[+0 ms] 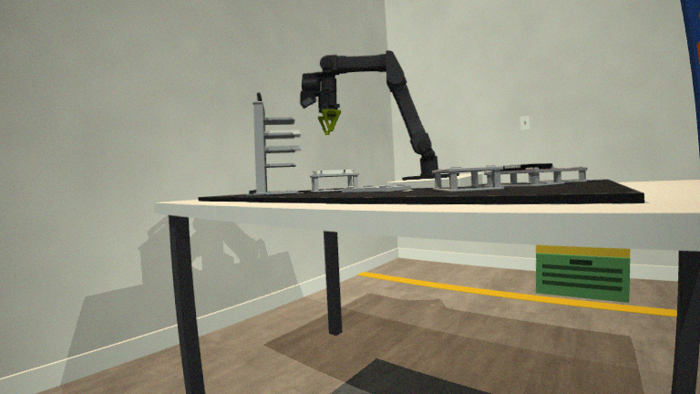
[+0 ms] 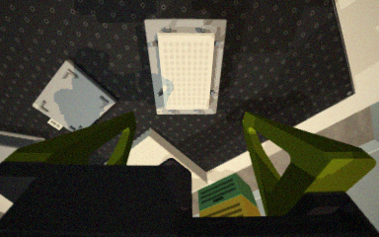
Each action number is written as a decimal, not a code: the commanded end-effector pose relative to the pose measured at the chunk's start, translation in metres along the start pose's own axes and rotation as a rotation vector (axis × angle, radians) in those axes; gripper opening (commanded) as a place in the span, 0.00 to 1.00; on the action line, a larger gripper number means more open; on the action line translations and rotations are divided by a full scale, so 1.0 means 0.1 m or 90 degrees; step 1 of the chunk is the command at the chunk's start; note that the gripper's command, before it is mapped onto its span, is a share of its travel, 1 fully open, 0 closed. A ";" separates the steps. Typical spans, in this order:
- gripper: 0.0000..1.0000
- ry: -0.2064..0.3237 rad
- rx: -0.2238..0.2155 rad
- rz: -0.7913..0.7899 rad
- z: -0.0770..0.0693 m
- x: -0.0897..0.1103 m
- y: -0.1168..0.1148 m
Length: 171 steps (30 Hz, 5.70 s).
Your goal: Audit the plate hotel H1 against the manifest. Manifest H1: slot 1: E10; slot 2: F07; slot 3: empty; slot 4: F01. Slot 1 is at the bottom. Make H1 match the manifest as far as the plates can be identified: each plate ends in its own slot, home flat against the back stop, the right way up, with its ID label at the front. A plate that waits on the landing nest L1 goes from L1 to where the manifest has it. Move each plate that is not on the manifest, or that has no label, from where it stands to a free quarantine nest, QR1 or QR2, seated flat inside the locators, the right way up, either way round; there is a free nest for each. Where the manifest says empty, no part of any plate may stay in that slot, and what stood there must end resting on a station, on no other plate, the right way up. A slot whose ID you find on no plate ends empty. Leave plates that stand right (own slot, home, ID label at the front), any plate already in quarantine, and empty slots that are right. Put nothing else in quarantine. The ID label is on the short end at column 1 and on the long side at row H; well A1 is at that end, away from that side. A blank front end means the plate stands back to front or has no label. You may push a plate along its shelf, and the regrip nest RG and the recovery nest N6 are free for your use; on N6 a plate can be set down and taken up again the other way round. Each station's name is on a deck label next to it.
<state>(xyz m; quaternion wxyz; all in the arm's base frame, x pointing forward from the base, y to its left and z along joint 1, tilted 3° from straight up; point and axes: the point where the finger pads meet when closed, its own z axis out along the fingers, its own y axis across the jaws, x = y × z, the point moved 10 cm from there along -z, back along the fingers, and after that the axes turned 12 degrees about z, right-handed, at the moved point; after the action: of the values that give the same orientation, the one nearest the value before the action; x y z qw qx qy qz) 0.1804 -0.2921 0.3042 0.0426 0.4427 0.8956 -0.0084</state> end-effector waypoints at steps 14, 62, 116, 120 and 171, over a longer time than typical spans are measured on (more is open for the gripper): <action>1.00 0.024 -0.003 0.001 -0.28 0.10 0.23; 1.00 -0.053 -0.019 0.001 -0.26 0.27 0.81; 1.00 -0.532 -0.122 0.005 0.01 1.33 1.42; 1.00 -0.573 -0.131 0.006 0.06 1.37 1.41; 1.00 -0.630 -0.145 0.008 0.10 2.39 2.32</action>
<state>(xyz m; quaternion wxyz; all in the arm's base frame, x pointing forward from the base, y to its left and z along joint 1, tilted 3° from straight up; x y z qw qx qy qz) 0.2248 0.0355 0.2761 0.5045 0.3660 0.7742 -0.1099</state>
